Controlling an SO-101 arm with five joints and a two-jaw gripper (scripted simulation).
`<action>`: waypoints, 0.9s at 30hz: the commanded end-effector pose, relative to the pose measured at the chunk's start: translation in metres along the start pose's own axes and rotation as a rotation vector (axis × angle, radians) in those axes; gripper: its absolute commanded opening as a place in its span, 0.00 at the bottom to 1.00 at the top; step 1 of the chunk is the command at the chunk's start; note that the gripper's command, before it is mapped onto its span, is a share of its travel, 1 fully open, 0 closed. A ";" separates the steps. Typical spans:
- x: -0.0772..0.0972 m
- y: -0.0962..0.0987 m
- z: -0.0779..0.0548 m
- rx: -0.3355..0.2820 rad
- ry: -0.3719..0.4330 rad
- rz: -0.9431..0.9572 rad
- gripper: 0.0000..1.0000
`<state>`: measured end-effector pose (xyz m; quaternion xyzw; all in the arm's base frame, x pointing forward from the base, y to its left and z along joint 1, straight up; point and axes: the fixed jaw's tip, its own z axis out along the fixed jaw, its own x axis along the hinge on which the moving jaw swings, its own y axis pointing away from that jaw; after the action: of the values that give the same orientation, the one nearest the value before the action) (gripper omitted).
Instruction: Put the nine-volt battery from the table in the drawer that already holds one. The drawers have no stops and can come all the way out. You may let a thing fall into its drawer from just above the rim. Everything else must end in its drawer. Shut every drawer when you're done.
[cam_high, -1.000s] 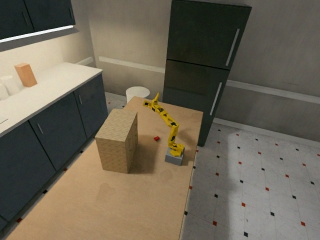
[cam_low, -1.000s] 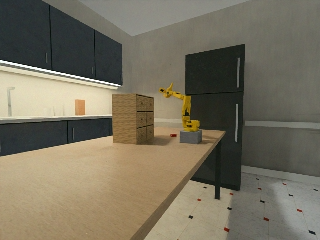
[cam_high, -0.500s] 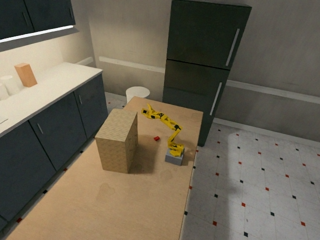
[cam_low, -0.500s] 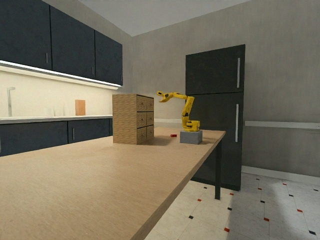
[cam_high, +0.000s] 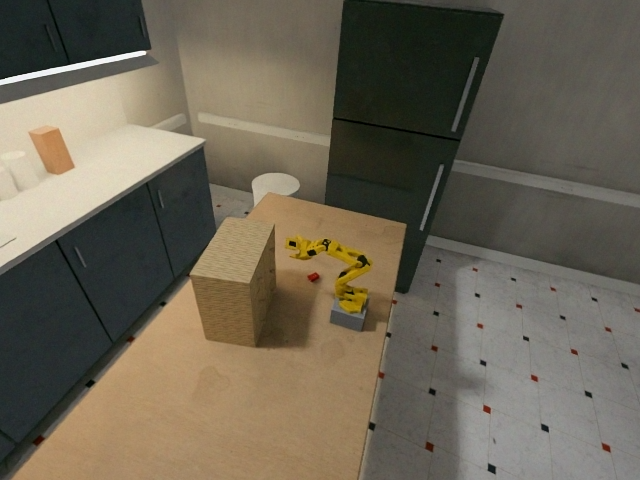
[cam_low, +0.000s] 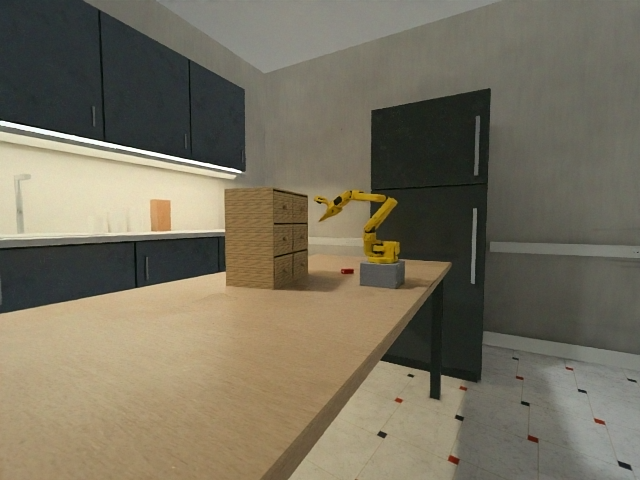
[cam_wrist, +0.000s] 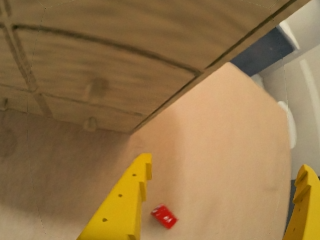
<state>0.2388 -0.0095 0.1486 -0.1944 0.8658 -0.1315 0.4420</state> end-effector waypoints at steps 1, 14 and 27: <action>0.008 0.016 -0.005 -0.045 0.006 0.034 0.50; 0.075 0.093 -0.020 -0.287 0.264 0.184 0.50; 0.096 0.109 -0.026 -0.331 0.350 0.214 0.50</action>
<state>0.1457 0.0445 0.0535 -0.1453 0.9529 0.0249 0.2649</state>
